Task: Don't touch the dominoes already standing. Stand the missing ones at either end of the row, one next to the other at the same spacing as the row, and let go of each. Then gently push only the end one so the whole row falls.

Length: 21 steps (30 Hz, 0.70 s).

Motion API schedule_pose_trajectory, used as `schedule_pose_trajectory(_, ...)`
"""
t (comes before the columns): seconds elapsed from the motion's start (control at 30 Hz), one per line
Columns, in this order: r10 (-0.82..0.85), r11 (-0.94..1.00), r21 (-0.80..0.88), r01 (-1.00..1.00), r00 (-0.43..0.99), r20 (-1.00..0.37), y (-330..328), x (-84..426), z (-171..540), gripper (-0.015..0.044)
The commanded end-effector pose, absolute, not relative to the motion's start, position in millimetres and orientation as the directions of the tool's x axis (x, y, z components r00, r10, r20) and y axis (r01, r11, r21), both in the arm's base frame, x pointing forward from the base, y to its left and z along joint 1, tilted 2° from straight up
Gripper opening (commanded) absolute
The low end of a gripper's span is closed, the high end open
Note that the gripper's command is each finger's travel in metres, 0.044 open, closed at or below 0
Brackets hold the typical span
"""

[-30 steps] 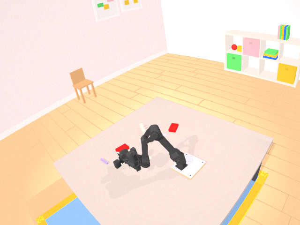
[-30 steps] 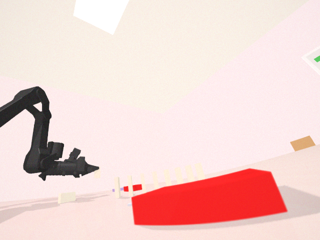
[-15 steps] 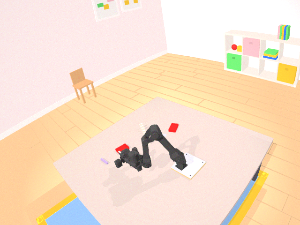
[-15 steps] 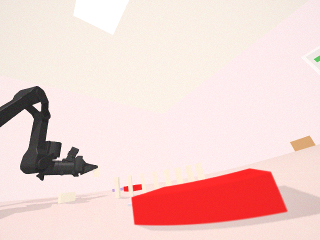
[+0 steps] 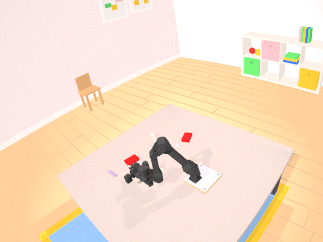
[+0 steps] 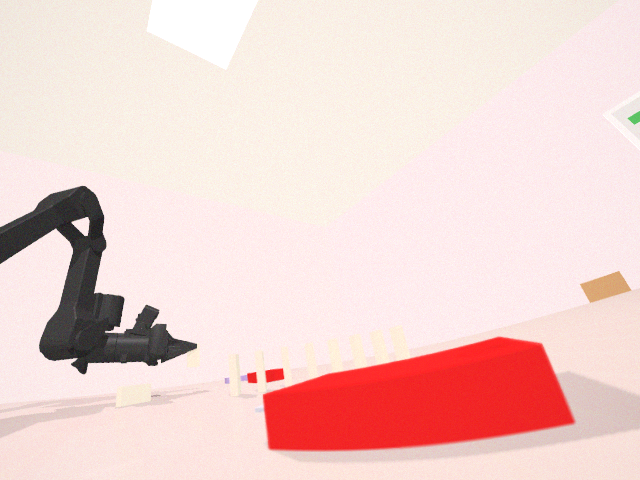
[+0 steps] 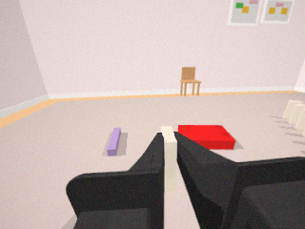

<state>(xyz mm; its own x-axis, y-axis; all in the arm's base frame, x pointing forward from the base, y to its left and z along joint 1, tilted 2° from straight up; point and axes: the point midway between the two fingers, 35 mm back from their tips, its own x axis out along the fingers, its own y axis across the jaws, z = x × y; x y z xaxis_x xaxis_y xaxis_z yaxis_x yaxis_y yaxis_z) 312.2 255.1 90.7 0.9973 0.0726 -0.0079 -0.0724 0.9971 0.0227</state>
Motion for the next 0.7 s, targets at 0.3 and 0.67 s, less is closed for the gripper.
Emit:
schedule_pose_trajectory(0.3, 0.06, 0.998, 0.006, -0.06, 0.997, -0.04, 257, 317, 49, 0.0026)
schedule_pose_trajectory(0.67, 0.06, 0.998, 0.006, -0.06, 0.997, -0.04, 257, 317, 49, 0.0052)
